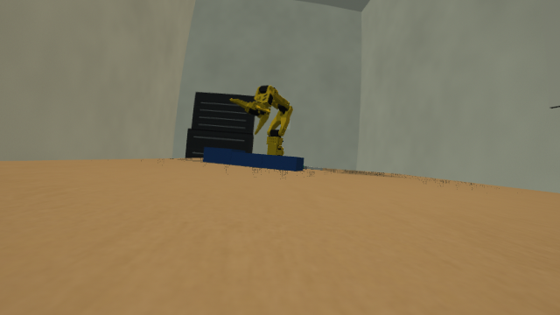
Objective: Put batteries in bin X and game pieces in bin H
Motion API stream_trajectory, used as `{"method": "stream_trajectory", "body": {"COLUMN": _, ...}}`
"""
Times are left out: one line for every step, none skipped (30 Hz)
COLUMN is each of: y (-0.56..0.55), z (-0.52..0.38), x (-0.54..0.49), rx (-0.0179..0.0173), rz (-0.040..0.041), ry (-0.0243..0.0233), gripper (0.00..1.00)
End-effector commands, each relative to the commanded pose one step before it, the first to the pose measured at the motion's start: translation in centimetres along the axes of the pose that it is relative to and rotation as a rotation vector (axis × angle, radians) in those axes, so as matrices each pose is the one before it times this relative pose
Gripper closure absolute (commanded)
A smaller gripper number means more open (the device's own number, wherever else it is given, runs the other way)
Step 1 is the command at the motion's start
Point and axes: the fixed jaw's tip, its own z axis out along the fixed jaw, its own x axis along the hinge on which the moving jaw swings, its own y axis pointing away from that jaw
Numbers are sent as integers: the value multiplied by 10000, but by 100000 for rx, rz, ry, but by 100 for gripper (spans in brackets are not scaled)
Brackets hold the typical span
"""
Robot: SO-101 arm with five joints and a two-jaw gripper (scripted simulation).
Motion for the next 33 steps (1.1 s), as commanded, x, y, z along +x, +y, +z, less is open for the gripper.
{"method": "stream_trajectory", "body": {"y": -1305, "z": -2542, "x": -1011, "rx": 1056, "rz": -3316, "ry": -1005, "gripper": 0}}
{"method": "stream_trajectory", "body": {"y": -245, "z": -369, "x": -135, "rx": 160, "rz": -829, "ry": -132, "gripper": 0}}
{"method": "stream_trajectory", "body": {"y": -240, "z": -368, "x": -128, "rx": 163, "rz": -833, "ry": -132, "gripper": 0}}
{"method": "stream_trajectory", "body": {"y": -248, "z": -367, "x": -132, "rx": 160, "rz": -829, "ry": -132, "gripper": 0}}
{"method": "stream_trajectory", "body": {"y": -244, "z": -367, "x": -131, "rx": 160, "rz": -833, "ry": -129, "gripper": 0}}
{"method": "stream_trajectory", "body": {"y": -251, "z": -366, "x": -129, "rx": 160, "rz": -829, "ry": -132, "gripper": 0}}
{"method": "stream_trajectory", "body": {"y": -247, "z": -366, "x": -128, "rx": 160, "rz": -833, "ry": -132, "gripper": 0}}
{"method": "stream_trajectory", "body": {"y": -254, "z": -365, "x": -119, "rx": 160, "rz": -829, "ry": -132, "gripper": 0}}
{"method": "stream_trajectory", "body": {"y": -250, "z": -365, "x": -124, "rx": 163, "rz": -833, "ry": -129, "gripper": 0}}
{"method": "stream_trajectory", "body": {"y": -258, "z": -364, "x": -122, "rx": 160, "rz": -829, "ry": -132, "gripper": 0}}
{"method": "stream_trajectory", "body": {"y": 0, "z": 0, "x": 0, "rx": 0, "rz": 0, "ry": 0, "gripper": 0}}
{"method": "stream_trajectory", "body": {"y": 0, "z": 0, "x": 0, "rx": 0, "rz": 0, "ry": 0, "gripper": 0}}
{"method": "stream_trajectory", "body": {"y": 3795, "z": 4851, "x": 2653, "rx": -2467, "rz": 832, "ry": 1796, "gripper": 0}}
{"method": "stream_trajectory", "body": {"y": -254, "z": -365, "x": -125, "rx": 173, "rz": -723, "ry": -113, "gripper": 0}}
{"method": "stream_trajectory", "body": {"y": -255, "z": -371, "x": -123, "rx": 176, "rz": -719, "ry": -116, "gripper": 0}}
{"method": "stream_trajectory", "body": {"y": -263, "z": -370, "x": -128, "rx": 173, "rz": -723, "ry": -116, "gripper": 0}}
{"method": "stream_trajectory", "body": {"y": -258, "z": -364, "x": -120, "rx": 176, "rz": -723, "ry": -113, "gripper": 0}}
{"method": "stream_trajectory", "body": {"y": -260, "z": -369, "x": -119, "rx": 173, "rz": -723, "ry": -116, "gripper": 0}}
{"method": "stream_trajectory", "body": {"y": -261, "z": -368, "x": -117, "rx": 176, "rz": -719, "ry": -113, "gripper": 0}}
{"method": "stream_trajectory", "body": {"y": -263, "z": -362, "x": -116, "rx": 173, "rz": -723, "ry": -116, "gripper": 0}}
{"method": "stream_trajectory", "body": {"y": -264, "z": -367, "x": -114, "rx": 176, "rz": -723, "ry": -116, "gripper": 0}}
{"method": "stream_trajectory", "body": {"y": -272, "z": -367, "x": -119, "rx": 173, "rz": -723, "ry": -113, "gripper": 0}}
{"method": "stream_trajectory", "body": {"y": -267, "z": -360, "x": -111, "rx": 176, "rz": -723, "ry": -116, "gripper": 0}}
{"method": "stream_trajectory", "body": {"y": -268, "z": -366, "x": -110, "rx": 173, "rz": -719, "ry": -116, "gripper": 0}}
{"method": "stream_trajectory", "body": {"y": -270, "z": -365, "x": -108, "rx": 176, "rz": -723, "ry": -113, "gripper": 0}}
{"method": "stream_trajectory", "body": {"y": -271, "z": -358, "x": -107, "rx": 173, "rz": -723, "ry": -116, "gripper": 0}}
{"method": "stream_trajectory", "body": {"y": -273, "z": -364, "x": -105, "rx": 176, "rz": -723, "ry": -113, "gripper": 0}}
{"method": "stream_trajectory", "body": {"y": 0, "z": 0, "x": 0, "rx": 0, "rz": 0, "ry": 0, "gripper": 0}}
{"method": "stream_trajectory", "body": {"y": 0, "z": 0, "x": 0, "rx": 0, "rz": 0, "ry": 0, "gripper": 0}}
{"method": "stream_trajectory", "body": {"y": 4231, "z": 4997, "x": 2411, "rx": -2745, "rz": 808, "ry": 1628, "gripper": 0}}
{"method": "stream_trajectory", "body": {"y": -277, "z": -383, "x": -113, "rx": 185, "rz": -628, "ry": -101, "gripper": 0}}
{"method": "stream_trajectory", "body": {"y": -273, "z": -383, "x": -111, "rx": 188, "rz": -628, "ry": -101, "gripper": 0}}
{"method": "stream_trajectory", "body": {"y": -280, "z": -382, "x": -110, "rx": 185, "rz": -628, "ry": -101, "gripper": 0}}
